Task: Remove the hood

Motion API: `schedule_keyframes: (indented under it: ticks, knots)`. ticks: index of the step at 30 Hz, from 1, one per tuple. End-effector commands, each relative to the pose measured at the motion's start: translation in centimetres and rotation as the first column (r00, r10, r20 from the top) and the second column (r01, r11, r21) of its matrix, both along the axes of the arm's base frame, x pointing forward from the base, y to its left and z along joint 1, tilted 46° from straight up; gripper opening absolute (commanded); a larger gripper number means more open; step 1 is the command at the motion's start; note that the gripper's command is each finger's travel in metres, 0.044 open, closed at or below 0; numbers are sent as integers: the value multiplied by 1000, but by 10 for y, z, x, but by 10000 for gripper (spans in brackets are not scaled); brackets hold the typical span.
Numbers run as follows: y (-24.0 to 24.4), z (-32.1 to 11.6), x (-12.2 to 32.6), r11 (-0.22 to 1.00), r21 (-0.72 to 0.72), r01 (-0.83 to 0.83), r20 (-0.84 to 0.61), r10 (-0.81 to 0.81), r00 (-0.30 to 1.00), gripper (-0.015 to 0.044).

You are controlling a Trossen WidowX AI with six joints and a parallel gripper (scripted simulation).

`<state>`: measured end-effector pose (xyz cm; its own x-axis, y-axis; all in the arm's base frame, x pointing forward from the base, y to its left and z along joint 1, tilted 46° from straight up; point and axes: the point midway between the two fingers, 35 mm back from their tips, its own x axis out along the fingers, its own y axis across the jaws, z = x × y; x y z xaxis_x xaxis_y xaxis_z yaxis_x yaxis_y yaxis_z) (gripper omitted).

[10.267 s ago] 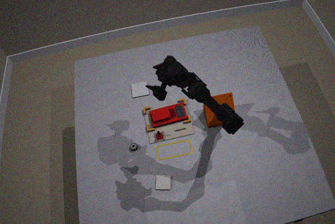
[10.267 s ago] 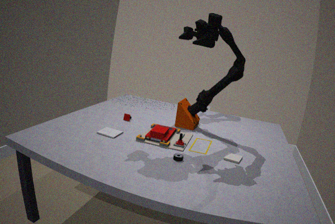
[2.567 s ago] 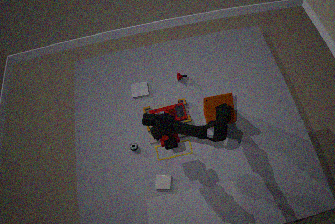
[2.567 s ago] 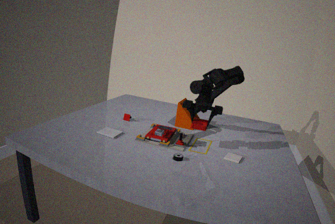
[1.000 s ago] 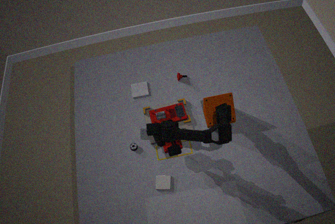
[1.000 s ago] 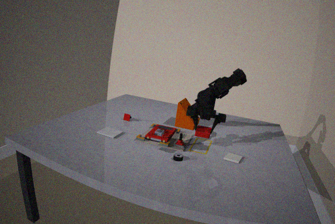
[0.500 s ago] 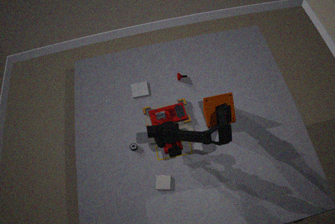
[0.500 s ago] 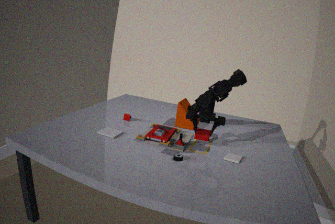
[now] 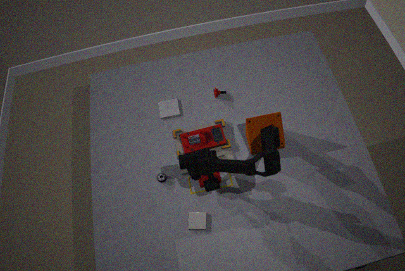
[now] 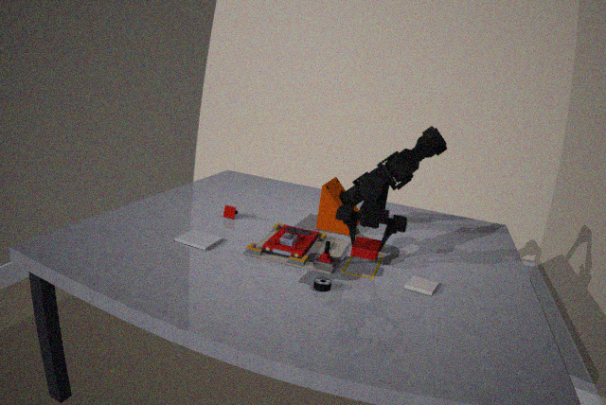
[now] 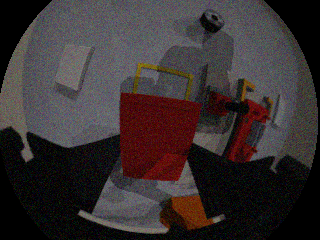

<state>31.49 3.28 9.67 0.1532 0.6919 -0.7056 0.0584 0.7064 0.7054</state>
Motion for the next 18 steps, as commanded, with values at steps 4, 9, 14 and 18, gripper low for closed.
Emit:
schedule_keyframes:
  ticks: [4, 9, 14, 18]
  knots:
    - [5, -3, 0, 1000, 5, 4, -1, -4, 1000, 0]
    - [8, -6, 1, 1000, 6, 4, -1, -4, 1000, 0]
    - [10, -8, 1, 1000, 7, 4, -1, -4, 1000, 0]
    - [11, -9, 1, 1000, 7, 4, -1, -4, 1000, 0]
